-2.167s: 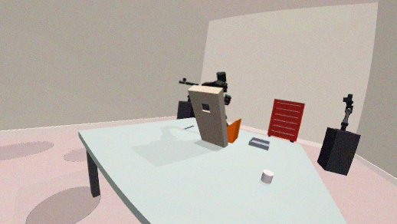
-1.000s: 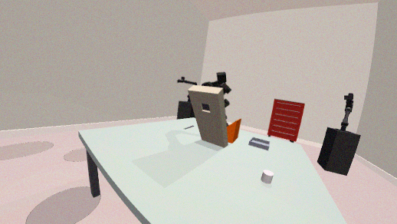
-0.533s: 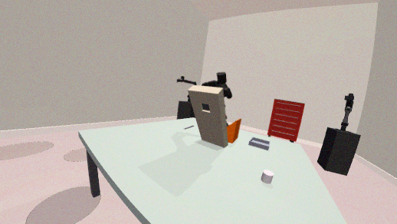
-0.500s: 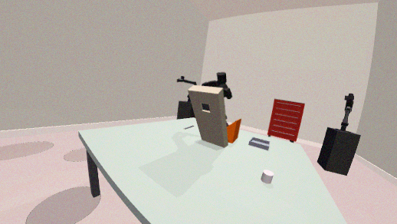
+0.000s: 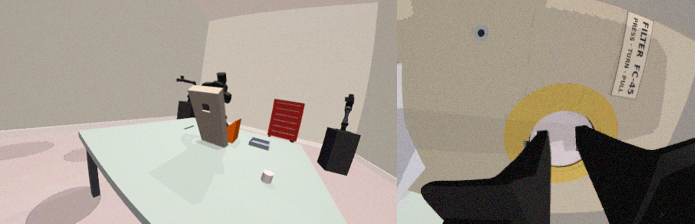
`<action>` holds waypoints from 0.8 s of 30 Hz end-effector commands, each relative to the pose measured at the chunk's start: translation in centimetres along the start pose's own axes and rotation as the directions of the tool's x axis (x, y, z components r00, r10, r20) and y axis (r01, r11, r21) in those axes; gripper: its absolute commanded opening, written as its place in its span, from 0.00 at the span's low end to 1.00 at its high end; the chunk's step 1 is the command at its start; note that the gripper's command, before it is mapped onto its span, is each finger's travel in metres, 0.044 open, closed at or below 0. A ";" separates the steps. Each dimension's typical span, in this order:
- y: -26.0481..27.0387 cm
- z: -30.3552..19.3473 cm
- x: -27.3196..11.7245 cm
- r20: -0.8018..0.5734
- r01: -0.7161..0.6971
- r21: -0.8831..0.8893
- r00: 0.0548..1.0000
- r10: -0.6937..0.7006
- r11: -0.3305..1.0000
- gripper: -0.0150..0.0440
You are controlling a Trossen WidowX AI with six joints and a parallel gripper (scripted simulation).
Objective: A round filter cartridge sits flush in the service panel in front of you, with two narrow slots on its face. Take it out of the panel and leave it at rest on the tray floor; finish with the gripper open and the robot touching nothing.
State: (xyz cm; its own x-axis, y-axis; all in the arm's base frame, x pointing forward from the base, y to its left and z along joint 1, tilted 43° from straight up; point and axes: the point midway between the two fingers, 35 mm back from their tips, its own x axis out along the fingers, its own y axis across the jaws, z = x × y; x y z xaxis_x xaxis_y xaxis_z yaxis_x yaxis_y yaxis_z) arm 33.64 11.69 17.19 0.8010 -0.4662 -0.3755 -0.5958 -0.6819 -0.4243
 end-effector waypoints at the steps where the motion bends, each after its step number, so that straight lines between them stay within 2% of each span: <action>1: 0.0 -0.3 0.6 -0.002 -0.009 -0.043 1.000 0.009 0.999 0.25; 5: 0.0 -0.3 0.7 -0.002 -0.009 0.019 1.000 0.009 1.000 0.25; 24: 0.0 -0.3 0.7 -0.002 -0.009 0.019 1.000 0.009 1.000 0.25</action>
State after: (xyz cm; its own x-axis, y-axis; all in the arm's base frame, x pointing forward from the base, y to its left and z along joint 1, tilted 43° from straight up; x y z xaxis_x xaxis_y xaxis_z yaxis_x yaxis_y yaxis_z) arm 33.64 11.69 17.19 0.8011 -0.4662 -0.3753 -0.5955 -0.6836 -0.4220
